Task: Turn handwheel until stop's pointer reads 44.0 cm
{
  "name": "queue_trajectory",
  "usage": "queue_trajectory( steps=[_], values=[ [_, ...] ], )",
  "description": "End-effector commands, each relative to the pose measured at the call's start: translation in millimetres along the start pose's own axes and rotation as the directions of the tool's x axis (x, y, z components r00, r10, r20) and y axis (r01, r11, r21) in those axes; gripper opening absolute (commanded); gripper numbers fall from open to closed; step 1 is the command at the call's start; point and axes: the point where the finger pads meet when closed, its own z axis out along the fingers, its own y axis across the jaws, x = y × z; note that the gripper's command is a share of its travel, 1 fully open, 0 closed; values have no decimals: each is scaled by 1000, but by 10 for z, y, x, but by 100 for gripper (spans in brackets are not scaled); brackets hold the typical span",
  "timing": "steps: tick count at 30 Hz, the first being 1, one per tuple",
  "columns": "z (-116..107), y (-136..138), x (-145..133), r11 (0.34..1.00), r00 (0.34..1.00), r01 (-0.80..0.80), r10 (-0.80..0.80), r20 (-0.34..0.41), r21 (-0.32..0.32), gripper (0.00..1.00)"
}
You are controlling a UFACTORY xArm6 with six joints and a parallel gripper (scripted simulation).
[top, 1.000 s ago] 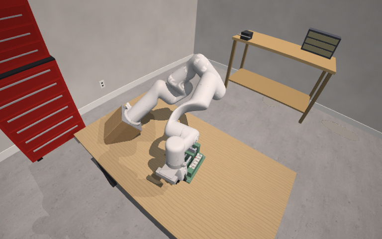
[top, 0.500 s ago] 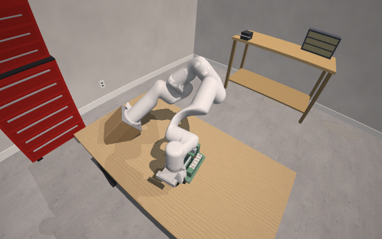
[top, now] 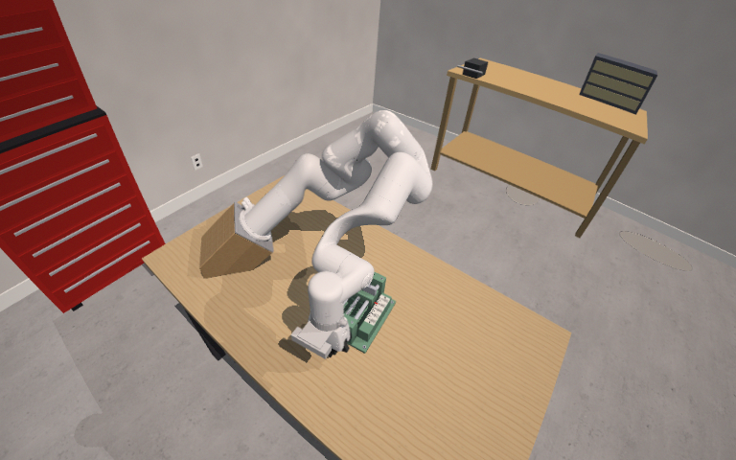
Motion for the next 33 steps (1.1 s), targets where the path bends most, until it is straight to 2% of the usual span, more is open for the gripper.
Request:
queue_trajectory(
  steps=[1, 8, 17, 33],
  values=[
    [-11, 81, 7, 1000, 1000, 4, -4, -4, 5, 6],
    [-54, 203, 8, 1000, 1000, 4, -4, -4, 5, 6],
    [-228, 349, 7, 1000, 1000, 4, -4, -4, 5, 6],
    [-552, 303, 6, 1000, 1000, 4, -4, -4, 5, 6]
  ],
)
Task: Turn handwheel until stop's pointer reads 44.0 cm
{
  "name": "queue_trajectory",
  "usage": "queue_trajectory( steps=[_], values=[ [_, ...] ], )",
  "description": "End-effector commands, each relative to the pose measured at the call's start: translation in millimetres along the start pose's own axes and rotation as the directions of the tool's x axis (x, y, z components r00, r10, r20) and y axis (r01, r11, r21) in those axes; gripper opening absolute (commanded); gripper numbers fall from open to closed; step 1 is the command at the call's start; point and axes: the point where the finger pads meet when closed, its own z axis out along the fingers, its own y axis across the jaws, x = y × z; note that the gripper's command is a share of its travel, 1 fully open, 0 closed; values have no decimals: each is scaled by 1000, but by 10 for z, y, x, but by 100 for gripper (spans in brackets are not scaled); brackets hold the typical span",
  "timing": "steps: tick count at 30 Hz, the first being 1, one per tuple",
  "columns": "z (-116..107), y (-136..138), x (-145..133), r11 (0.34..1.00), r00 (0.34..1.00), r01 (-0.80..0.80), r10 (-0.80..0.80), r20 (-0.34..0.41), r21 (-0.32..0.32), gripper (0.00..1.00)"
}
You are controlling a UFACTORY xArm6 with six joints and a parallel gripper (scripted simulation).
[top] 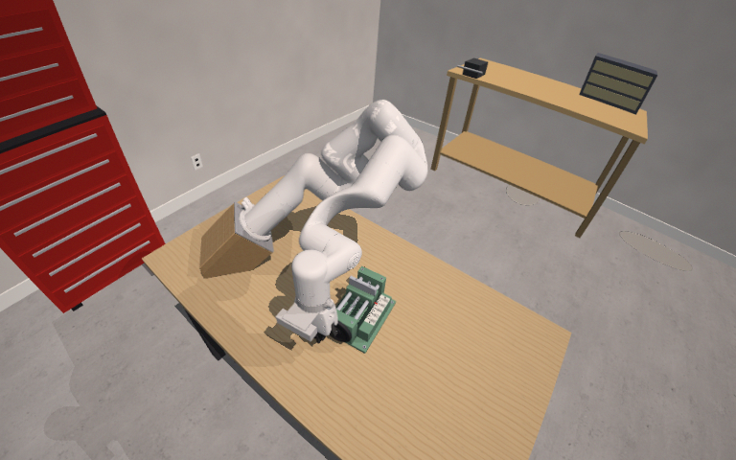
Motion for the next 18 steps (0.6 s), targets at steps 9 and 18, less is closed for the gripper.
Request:
queue_trajectory(
  steps=[9, 18],
  values=[
    [-211, -183, 6, 1000, 1000, 1, -1, -2, 2, 6],
    [-236, -392, 6, 1000, 1000, 1, -1, -2, 2, 6]
  ],
)
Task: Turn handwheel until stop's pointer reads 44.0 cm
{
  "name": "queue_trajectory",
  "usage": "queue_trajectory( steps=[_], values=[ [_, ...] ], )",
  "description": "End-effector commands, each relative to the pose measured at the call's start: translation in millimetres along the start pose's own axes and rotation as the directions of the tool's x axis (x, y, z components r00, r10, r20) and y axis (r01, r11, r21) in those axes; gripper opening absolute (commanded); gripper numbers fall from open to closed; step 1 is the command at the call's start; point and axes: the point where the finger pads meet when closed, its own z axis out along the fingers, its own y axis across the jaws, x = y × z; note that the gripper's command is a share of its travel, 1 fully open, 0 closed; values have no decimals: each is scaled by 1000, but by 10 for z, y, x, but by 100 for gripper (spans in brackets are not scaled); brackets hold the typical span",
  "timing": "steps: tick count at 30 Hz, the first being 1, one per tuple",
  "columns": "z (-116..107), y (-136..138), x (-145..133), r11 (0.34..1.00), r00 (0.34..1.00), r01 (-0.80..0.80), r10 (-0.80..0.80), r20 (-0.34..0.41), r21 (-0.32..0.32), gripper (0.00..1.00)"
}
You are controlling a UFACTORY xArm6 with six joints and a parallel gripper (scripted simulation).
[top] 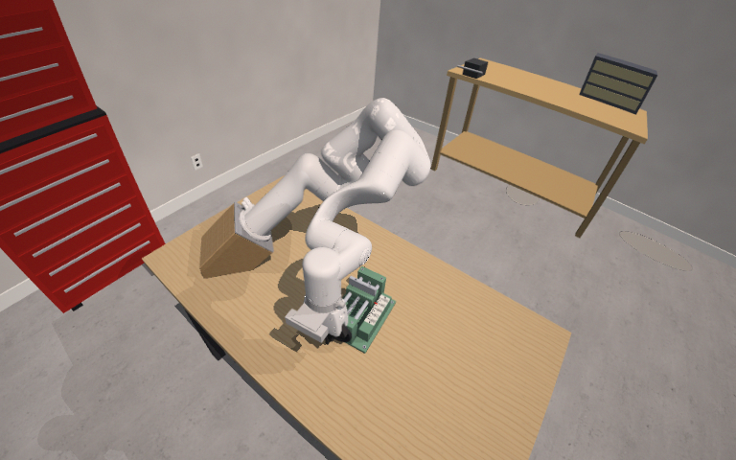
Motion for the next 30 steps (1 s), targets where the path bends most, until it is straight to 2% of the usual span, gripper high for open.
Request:
queue_trajectory(
  steps=[1, 16, 30],
  values=[
    [0, -130, 7, 1000, 1000, 1, -1, -2, 1, 6],
    [212, -360, 7, 1000, 1000, 1, -1, -2, 1, 6],
    [481, -343, 7, 1000, 1000, 1, -1, -2, 1, 6]
  ],
)
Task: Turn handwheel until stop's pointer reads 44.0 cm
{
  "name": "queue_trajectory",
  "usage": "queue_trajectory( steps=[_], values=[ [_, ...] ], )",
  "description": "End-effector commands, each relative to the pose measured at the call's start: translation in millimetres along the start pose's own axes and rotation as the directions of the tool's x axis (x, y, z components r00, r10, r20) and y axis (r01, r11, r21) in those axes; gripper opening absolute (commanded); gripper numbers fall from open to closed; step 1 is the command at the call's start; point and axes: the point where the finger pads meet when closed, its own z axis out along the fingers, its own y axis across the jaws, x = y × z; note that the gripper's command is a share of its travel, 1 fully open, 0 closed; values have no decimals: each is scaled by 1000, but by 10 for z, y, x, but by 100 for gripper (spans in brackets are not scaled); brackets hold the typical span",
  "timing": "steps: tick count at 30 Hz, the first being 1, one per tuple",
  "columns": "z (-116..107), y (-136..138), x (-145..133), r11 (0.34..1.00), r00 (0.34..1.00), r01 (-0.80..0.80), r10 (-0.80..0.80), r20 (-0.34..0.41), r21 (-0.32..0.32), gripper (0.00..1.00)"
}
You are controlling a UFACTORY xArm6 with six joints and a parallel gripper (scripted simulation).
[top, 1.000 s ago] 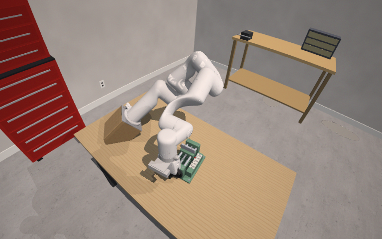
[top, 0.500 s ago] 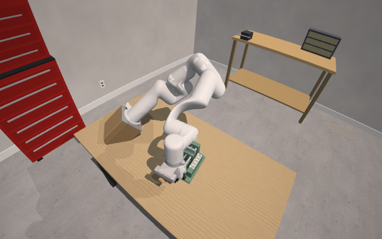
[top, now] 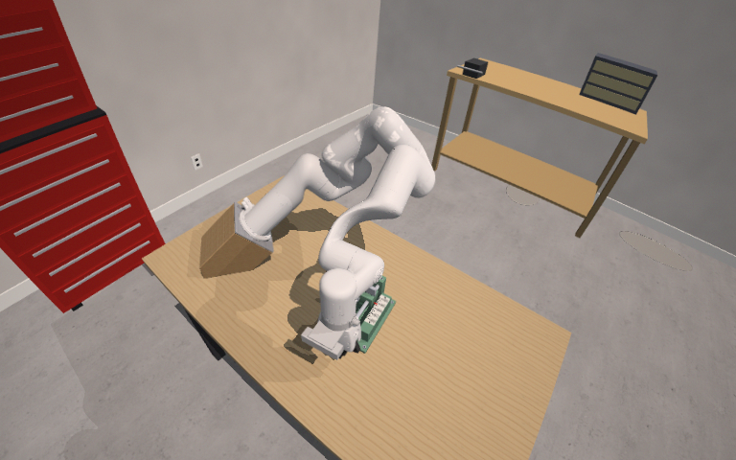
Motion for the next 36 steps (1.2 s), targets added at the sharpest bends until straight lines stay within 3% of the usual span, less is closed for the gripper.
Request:
queue_trajectory(
  steps=[1, 17, 36],
  values=[
    [97, 38, 7, 1000, 1000, -1, 1, -1, 0, 6],
    [247, 219, 7, 1000, 1000, -1, 1, -1, 0, 6],
    [245, 451, 6, 1000, 1000, -1, 1, -1, 0, 6]
  ],
)
